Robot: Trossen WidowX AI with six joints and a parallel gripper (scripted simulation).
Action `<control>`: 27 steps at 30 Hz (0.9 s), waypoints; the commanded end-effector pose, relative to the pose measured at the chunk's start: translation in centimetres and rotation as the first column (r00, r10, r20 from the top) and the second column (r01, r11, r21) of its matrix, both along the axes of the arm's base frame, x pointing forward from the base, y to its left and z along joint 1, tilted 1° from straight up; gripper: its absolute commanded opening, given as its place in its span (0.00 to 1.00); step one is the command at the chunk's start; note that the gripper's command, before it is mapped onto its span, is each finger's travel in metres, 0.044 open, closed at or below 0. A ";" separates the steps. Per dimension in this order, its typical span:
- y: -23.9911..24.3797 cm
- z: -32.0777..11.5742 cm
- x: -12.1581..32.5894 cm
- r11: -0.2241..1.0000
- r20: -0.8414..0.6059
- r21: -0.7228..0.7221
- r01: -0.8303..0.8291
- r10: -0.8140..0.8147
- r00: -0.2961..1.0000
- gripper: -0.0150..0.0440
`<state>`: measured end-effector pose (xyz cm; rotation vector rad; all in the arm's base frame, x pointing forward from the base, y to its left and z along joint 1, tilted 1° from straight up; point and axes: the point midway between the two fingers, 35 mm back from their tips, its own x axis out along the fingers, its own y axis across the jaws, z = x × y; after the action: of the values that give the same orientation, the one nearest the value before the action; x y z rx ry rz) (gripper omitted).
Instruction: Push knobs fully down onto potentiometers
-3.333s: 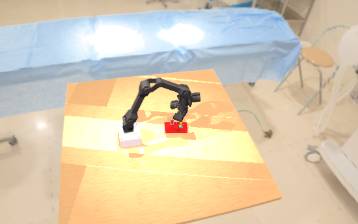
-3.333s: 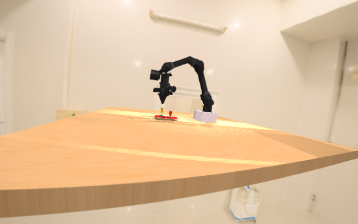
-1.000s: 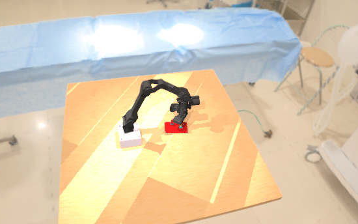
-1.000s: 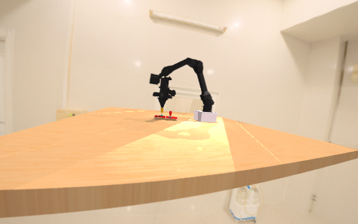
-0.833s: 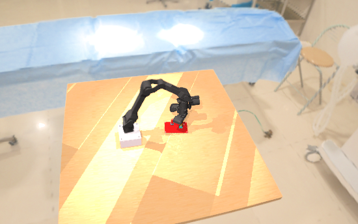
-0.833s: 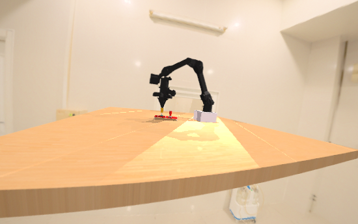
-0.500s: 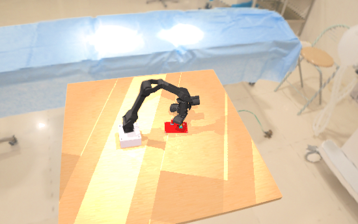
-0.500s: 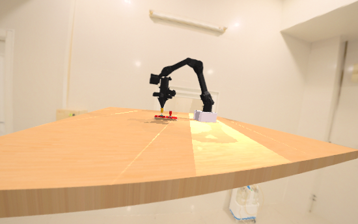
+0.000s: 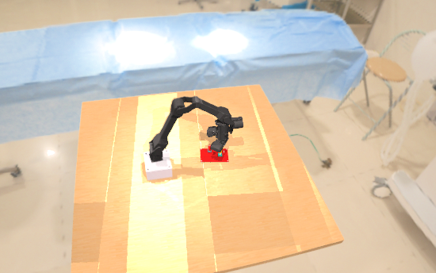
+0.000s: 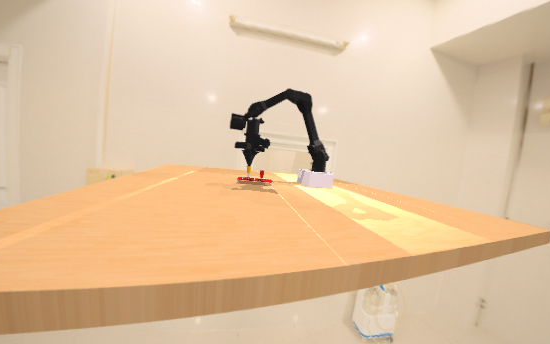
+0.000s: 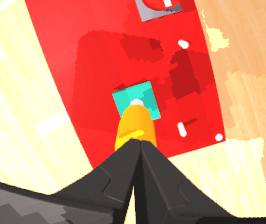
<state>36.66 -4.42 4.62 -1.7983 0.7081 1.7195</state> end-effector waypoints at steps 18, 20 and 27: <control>-0.1 -0.9 0.0 1.000 -0.001 -0.004 -0.005 0.005 1.000 0.25; -0.1 -1.0 0.0 1.000 -0.001 -0.004 -0.005 0.005 1.000 0.25; -0.1 -1.0 0.0 1.000 -0.001 -0.004 -0.005 0.005 1.000 0.25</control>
<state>36.62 -4.41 4.33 -1.8005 0.7073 1.7169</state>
